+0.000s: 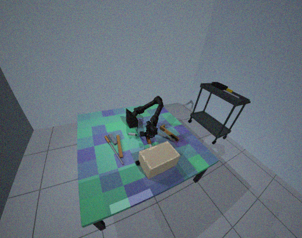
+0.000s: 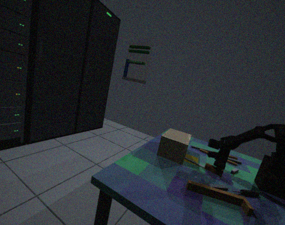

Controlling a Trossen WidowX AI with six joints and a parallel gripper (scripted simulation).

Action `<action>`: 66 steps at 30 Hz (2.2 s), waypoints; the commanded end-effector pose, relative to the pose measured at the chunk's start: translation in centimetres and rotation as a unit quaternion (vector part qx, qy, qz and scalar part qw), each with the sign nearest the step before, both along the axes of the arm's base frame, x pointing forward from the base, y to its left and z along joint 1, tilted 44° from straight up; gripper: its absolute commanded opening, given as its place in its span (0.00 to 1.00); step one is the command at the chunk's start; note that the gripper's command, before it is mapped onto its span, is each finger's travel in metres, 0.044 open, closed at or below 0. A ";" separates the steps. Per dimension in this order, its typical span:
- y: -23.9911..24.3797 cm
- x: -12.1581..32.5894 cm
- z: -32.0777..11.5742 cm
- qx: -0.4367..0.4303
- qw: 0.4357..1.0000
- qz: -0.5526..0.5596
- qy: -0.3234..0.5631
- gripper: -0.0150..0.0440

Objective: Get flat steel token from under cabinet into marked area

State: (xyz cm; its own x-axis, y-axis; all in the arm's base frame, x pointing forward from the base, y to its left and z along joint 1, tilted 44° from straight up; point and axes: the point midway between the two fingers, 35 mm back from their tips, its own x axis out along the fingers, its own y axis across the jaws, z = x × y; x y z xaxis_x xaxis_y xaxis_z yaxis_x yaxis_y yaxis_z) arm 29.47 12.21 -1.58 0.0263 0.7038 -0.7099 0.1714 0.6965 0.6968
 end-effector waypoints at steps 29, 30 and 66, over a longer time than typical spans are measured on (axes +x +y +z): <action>0.7 -3.7 0.4 -0.002 1.000 0.000 0.003 0.25; 0.7 -3.8 0.4 -0.002 1.000 0.000 0.003 0.25; 1.3 -6.6 1.0 -0.001 1.000 0.011 -0.010 0.25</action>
State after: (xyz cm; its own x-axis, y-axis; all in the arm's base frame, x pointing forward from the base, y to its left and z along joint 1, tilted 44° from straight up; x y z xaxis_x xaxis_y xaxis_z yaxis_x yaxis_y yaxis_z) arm 22.88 13.46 -0.61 0.0248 0.7018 -0.7119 0.1671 0.6992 0.6951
